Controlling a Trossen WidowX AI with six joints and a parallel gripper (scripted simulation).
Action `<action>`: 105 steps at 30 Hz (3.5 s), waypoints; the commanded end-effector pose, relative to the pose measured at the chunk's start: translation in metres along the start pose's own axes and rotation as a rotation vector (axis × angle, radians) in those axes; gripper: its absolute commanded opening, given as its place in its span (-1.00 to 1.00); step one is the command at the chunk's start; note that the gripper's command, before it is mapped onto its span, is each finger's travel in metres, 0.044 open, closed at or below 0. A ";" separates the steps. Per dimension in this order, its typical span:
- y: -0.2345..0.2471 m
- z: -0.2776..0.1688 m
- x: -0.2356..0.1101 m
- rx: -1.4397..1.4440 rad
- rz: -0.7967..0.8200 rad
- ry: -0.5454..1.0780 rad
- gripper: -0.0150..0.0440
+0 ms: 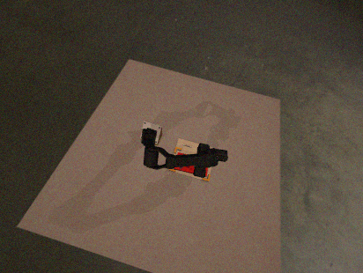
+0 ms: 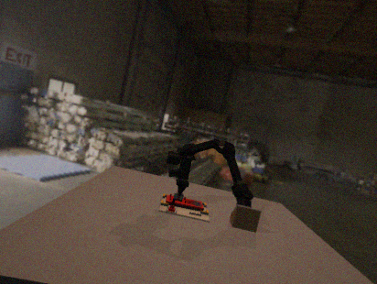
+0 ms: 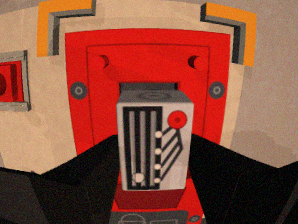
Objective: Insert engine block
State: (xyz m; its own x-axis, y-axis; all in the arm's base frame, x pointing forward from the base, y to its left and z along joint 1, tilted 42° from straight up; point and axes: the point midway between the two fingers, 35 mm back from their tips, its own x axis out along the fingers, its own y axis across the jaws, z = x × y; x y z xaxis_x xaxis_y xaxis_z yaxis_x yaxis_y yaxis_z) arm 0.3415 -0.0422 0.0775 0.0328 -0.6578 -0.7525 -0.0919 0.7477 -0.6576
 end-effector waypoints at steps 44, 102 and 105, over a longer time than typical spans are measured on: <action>0.001 0.000 0.003 -0.005 -0.003 -0.002 0.05; 0.001 0.000 0.012 0.000 0.000 -0.003 0.94; 0.001 0.000 0.012 0.000 0.000 -0.003 1.00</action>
State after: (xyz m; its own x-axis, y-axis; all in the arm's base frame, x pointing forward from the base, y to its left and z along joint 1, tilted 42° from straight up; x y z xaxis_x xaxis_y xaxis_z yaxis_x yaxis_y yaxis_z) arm 0.3422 -0.0496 0.0680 0.0354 -0.6572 -0.7529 -0.0919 0.7480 -0.6573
